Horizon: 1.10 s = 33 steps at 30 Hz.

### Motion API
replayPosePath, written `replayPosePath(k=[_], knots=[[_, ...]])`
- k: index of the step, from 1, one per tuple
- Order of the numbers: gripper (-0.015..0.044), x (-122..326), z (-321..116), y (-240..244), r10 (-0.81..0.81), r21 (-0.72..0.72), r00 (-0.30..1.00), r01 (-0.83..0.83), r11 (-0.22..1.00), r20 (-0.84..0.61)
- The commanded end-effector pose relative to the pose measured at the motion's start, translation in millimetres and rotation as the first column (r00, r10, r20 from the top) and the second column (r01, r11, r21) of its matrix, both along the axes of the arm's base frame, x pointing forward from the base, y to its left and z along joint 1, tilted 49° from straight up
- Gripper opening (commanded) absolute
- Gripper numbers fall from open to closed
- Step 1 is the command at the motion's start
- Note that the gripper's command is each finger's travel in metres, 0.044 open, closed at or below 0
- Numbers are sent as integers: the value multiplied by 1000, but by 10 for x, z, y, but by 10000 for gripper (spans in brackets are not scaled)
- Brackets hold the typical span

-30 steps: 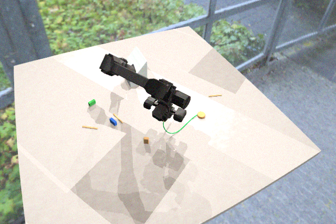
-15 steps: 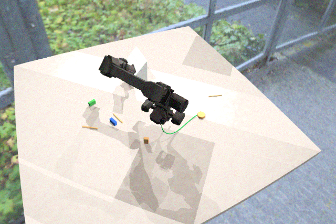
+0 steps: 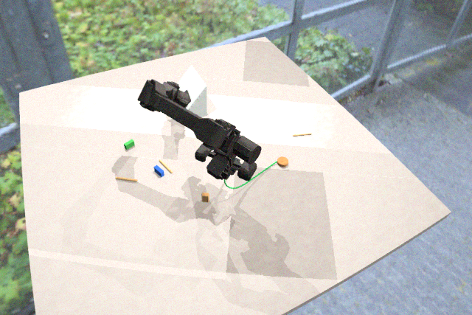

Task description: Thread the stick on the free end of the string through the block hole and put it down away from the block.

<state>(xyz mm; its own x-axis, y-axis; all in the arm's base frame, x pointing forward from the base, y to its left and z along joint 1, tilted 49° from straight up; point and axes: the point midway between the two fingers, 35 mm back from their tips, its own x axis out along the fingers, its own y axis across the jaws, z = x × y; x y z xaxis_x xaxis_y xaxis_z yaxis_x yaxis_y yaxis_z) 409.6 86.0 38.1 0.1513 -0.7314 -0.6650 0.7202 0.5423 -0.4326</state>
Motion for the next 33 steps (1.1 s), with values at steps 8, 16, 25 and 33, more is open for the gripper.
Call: replayPosePath(k=[8, 16, 25, 33], knots=[[0, 79, 89, -46, 5, -6, 1000, -5, 1000, 6], [0, 50, 66, -88, 5, -6, 1000, -5, 1000, 6], [0, -5, 25, -161, 5, -6, 1000, -5, 1000, 5], [0, -59, -12, -227, 5, -6, 1000, -5, 1000, 4]])
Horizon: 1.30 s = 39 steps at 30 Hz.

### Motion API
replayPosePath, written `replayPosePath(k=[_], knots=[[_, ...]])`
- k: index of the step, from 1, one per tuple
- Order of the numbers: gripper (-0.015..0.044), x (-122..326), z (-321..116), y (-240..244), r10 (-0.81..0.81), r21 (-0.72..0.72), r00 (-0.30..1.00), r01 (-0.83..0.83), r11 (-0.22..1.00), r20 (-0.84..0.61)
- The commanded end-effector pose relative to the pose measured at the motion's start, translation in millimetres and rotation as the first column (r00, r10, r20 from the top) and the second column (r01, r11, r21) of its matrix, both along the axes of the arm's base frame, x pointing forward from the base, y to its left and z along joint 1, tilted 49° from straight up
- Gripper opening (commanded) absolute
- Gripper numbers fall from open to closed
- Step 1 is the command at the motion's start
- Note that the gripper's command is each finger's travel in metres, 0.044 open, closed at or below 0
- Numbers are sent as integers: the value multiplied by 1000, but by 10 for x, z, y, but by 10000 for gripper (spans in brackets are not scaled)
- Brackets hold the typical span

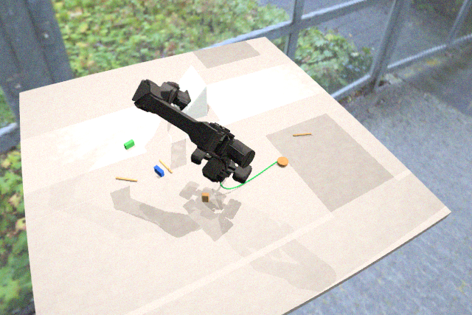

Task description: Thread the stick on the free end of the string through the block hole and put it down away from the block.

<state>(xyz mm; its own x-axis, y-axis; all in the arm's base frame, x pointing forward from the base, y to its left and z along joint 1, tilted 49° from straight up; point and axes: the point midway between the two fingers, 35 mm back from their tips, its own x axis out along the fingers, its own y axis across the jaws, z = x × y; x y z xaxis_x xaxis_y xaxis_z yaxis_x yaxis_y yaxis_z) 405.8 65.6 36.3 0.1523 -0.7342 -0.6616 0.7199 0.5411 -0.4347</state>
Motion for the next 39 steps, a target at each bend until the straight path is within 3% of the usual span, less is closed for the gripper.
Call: replayPosePath(k=[1, 39], knots=[[0, -28, 1, -32, 4, -1, 1000, -4, 1000, 4], [0, -313, -160, -307, 4, -2, 1000, -4, 1000, 1]])
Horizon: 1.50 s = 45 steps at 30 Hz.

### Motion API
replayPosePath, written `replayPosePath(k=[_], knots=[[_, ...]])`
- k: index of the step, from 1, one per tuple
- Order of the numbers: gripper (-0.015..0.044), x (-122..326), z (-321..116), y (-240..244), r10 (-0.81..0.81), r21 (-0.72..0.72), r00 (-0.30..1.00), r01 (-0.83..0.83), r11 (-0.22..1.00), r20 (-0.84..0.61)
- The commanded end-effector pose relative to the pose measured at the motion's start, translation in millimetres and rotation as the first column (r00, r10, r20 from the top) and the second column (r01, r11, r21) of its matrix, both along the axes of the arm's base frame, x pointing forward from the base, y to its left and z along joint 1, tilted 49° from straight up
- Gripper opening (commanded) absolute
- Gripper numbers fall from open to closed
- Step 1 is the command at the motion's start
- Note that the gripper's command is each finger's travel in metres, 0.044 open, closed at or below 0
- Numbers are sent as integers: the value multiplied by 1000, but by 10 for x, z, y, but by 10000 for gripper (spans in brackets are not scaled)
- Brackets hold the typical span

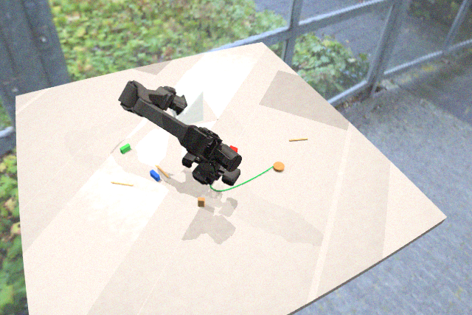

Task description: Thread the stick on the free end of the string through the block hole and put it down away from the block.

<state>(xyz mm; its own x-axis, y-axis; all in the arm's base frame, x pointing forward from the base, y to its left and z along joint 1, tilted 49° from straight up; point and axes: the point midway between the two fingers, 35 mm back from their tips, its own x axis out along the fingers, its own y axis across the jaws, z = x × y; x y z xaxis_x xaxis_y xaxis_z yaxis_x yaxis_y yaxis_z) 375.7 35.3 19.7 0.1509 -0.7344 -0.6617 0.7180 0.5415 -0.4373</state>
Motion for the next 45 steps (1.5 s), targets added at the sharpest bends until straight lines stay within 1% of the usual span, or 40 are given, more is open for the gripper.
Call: replayPosePath(k=[1, 45], knots=[[0, -17, 1, 1, 3, -1, 1000, -3, 1000, 4], [0, -401, -362, 251, 4, 2, 1000, -4, 1000, 2]])
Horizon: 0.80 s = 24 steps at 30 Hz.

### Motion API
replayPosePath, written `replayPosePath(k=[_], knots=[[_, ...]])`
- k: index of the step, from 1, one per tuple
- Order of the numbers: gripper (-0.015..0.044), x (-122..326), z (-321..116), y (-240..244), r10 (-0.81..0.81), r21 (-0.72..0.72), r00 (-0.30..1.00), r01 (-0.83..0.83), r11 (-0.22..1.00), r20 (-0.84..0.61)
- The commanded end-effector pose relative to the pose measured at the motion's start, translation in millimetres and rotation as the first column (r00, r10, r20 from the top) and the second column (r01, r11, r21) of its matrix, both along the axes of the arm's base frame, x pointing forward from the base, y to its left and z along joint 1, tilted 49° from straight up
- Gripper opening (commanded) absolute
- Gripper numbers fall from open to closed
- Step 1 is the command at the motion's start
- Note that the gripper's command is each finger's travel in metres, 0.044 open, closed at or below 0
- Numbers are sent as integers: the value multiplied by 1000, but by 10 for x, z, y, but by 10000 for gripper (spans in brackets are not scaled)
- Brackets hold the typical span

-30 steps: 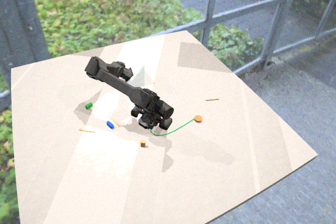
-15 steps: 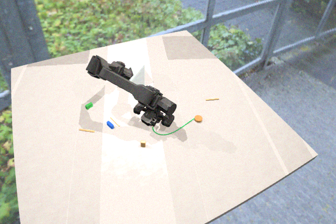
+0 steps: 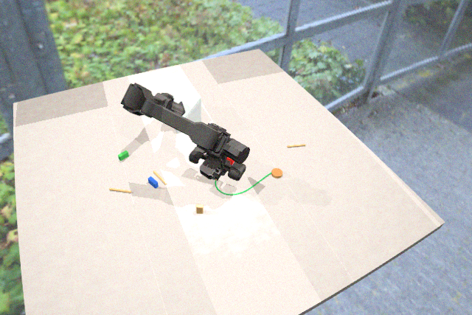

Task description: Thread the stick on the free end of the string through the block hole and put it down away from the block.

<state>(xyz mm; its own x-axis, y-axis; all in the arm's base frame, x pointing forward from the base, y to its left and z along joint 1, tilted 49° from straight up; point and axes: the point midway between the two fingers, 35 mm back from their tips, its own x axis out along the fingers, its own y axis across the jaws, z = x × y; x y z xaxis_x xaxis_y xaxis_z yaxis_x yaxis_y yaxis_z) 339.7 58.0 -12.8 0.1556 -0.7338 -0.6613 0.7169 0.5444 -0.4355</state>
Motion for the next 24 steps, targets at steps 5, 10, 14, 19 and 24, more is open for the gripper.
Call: replayPosePath(k=[5, 10, 14, 19, 24], knots=[[0, -90, -75, 46, 0, 2, 1000, 0, 1000, -1], [0, -139, -112, 67, -1, 1, 1000, 1, 1000, 0], [0, -176, -140, 84, -1, 1, 1000, 1, 1000, 0], [0, -200, -159, 95, -1, 0, 1000, 1, 1000, 1], [0, -237, -193, 119, -1, 1, 1000, 1, 1000, 1]])
